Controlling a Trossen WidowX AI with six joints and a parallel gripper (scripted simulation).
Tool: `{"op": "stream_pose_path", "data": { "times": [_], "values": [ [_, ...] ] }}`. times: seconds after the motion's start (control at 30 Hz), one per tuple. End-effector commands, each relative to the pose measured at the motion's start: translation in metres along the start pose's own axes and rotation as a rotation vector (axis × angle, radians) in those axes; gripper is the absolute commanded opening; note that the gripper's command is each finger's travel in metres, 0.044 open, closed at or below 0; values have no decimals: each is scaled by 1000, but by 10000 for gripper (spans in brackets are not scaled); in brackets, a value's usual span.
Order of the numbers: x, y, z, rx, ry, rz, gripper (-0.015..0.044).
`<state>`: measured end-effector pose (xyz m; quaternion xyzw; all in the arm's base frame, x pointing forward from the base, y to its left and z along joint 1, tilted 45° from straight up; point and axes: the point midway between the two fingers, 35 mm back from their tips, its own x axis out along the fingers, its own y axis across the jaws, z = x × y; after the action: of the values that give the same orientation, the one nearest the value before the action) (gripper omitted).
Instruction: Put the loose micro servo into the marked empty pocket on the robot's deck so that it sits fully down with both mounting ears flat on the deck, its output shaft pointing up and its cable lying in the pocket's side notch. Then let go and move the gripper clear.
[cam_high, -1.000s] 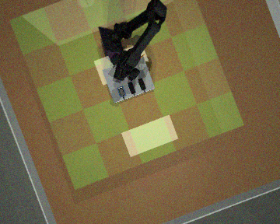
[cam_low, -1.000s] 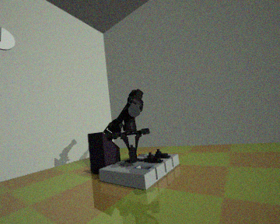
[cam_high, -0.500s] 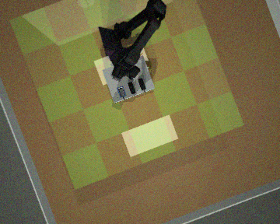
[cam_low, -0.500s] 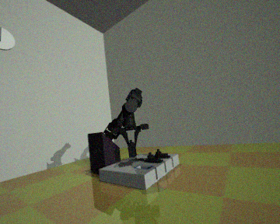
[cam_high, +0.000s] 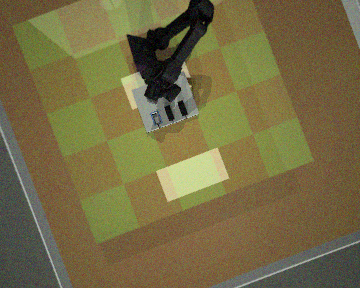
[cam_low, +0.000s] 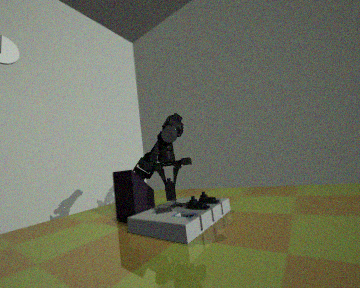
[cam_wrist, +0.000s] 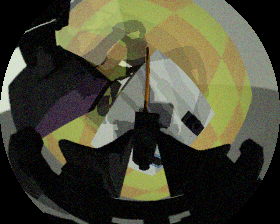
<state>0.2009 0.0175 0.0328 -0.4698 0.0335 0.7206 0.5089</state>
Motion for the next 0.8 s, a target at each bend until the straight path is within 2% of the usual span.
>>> {"op": "stream_pose_path", "data": {
  "times": [0.0,0.27,0.77],
  "values": [
    [-1,-6,-9,-1,5,2,0],
    [-1,-15,-24,-2,6,2,0],
    [-2,19,-76,-2,9,3,0]
  ]
}}
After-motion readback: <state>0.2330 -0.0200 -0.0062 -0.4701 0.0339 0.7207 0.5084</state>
